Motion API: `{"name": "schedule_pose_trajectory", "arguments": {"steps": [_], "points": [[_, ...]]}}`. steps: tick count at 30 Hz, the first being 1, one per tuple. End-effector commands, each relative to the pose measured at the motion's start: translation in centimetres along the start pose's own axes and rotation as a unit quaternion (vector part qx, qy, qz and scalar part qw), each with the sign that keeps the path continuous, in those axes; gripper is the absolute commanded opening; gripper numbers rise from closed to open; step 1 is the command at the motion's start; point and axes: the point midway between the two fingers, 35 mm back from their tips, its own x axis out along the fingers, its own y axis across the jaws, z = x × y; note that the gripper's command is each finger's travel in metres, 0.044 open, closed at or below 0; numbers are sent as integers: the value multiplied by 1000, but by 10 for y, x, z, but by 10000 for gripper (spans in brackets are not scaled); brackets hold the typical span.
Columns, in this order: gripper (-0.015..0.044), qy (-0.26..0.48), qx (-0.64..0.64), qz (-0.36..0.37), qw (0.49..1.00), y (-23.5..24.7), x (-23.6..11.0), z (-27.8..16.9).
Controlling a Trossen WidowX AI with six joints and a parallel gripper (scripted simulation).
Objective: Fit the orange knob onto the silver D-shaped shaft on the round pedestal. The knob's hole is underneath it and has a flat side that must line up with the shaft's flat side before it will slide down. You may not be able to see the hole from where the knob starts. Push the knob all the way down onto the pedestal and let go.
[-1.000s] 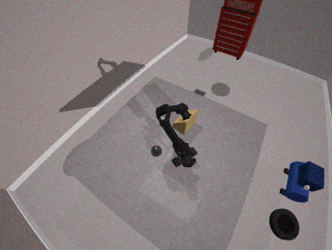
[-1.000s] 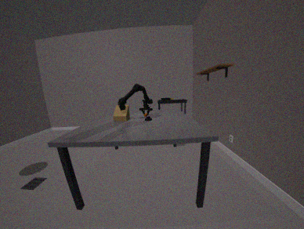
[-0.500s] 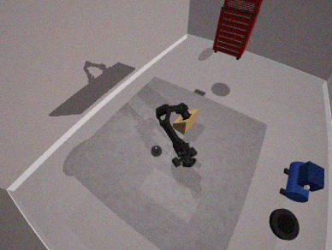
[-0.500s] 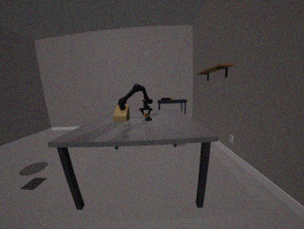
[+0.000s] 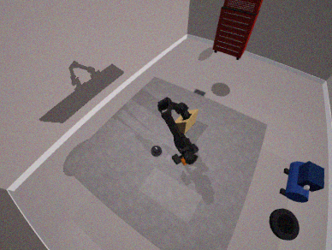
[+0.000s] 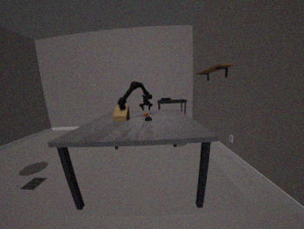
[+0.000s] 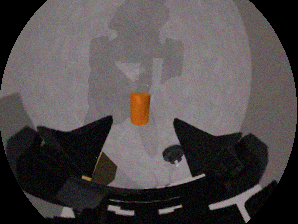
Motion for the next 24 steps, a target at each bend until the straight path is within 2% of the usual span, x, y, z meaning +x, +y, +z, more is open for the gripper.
{"name": "schedule_pose_trajectory", "arguments": {"steps": [1, 13, 17, 24], "points": [[440, 7, 2, 10, 1000, 3, 2, -3], [440, 7, -1, 7, 1000, 5, -5, 12], [440, 8, -1, 7, 1000, 5, 18, 11], [440, 8, -1, 7, 1000, 5, 22, 11]]}}
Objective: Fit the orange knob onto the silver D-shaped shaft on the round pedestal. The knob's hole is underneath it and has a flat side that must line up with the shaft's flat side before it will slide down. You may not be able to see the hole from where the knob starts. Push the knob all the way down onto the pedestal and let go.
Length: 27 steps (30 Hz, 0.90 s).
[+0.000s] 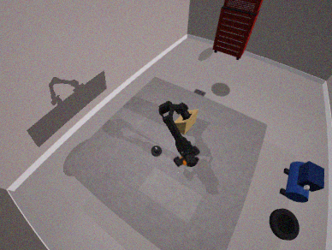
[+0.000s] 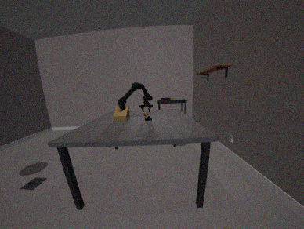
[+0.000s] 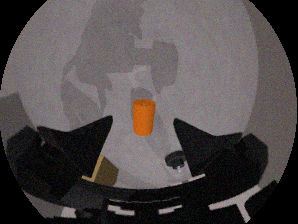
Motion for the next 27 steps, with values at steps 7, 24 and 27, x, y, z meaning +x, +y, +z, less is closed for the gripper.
{"name": "schedule_pose_trajectory", "arguments": {"steps": [7, 24, 27], "points": [[440, 2, -4, -2, 1000, 0, 16, -1], [440, 3, -4, -3, 1000, 0, 44, -2], [440, 3, -4, -3, 1000, 0, 47, -2]]}}
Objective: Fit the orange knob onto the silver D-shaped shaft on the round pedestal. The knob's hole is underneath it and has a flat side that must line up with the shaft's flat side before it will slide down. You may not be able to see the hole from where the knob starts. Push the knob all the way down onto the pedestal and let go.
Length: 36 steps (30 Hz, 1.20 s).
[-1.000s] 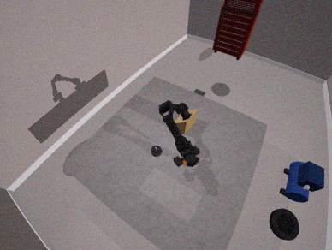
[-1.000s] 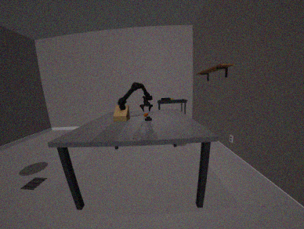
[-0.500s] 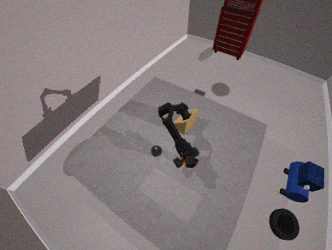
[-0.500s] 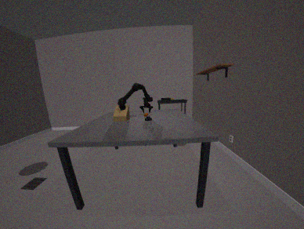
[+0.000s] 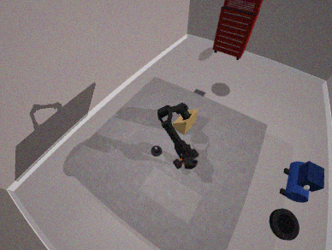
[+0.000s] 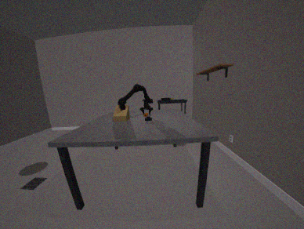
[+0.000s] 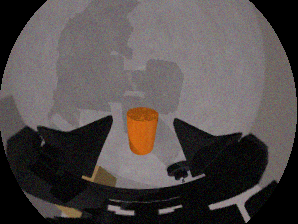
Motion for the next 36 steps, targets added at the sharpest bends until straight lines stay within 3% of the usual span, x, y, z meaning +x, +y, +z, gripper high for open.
{"name": "schedule_pose_trajectory", "arguments": {"steps": [1, 9, 17, 30, 36], "points": [[440, 5, -4, 0, 1000, 2, 7, -3], [240, 5, -4, 0, 1000, 2, 7, -3], [240, 5, -4, 0, 1000, 2, 7, -3], [179, 3, -4, 1, 1000, 2, 7, -3], [179, -39, -2, 2, 999, 2, 3, -7]]}}
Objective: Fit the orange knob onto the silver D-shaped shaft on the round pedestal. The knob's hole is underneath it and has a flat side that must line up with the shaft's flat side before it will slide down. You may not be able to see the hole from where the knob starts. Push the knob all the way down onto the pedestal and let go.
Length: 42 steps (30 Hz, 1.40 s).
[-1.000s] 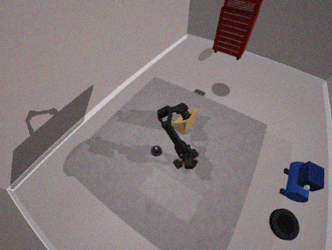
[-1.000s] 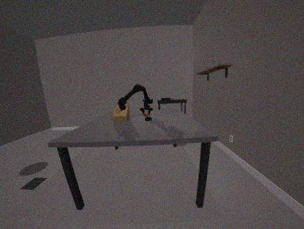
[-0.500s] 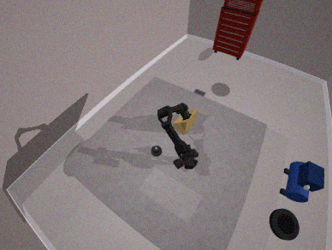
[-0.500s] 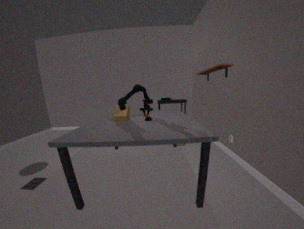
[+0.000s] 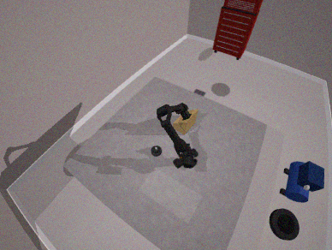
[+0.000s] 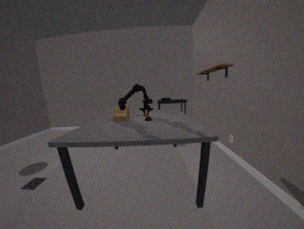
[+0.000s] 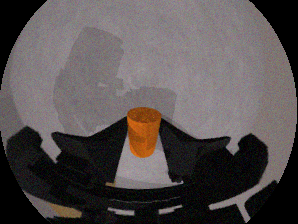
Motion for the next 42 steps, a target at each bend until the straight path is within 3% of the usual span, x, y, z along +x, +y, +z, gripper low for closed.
{"name": "schedule_pose_trajectory", "arguments": {"steps": [1, 42], "points": [[179, -33, -1, 4, 999, 1, -2, -4], [179, -355, -2, 5, 935, 2, -15, -45]]}}
